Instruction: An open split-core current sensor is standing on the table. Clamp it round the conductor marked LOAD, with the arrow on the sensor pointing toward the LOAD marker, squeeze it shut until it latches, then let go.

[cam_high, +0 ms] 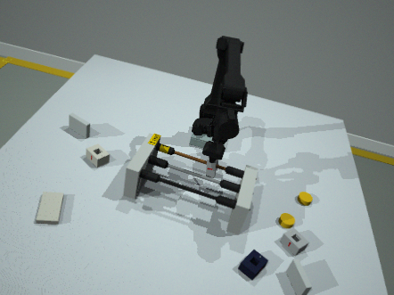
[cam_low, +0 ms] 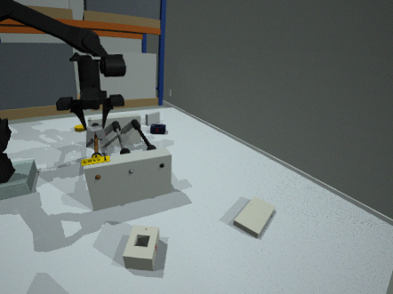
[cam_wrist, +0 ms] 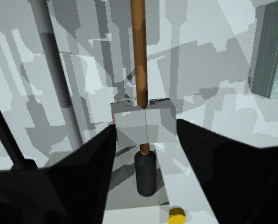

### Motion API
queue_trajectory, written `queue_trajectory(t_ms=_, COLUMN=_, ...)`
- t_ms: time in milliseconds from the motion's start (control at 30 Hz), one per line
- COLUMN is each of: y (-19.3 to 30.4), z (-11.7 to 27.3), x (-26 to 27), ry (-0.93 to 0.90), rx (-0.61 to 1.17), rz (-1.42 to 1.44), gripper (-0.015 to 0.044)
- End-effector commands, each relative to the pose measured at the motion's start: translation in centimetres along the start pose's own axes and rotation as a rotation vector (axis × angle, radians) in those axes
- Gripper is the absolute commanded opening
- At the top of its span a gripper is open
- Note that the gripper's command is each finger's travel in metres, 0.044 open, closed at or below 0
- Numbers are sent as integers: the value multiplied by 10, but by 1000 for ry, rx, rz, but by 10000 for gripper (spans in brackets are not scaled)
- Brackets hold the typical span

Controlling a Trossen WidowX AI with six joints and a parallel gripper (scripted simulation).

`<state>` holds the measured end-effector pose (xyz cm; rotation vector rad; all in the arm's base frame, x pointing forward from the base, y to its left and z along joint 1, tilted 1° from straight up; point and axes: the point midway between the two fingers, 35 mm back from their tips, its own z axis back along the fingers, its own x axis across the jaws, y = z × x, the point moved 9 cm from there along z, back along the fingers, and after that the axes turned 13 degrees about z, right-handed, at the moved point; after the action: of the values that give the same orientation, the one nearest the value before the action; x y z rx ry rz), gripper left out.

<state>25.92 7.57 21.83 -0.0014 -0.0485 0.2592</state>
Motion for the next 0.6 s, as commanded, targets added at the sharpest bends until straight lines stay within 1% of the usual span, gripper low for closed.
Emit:
queue_trajectory(t_ms=0, y=0, z=1, x=0, ry=-1, rx=0, rz=0, gripper=263)
queue_trajectory(t_ms=233, y=0, z=1, x=0, ry=-1, rx=0, rz=0, gripper=440)
queue_trajectory(t_ms=467, y=0, z=1, x=0, ry=-1, rx=0, rz=0, gripper=440)
queue_trajectory(t_ms=500, y=0, z=-2, x=0, ry=-1, rx=0, rz=0, gripper=440)
queue_trajectory(t_ms=567, y=0, z=-19, x=0, ry=-2, rx=2, rz=-4, gripper=440)
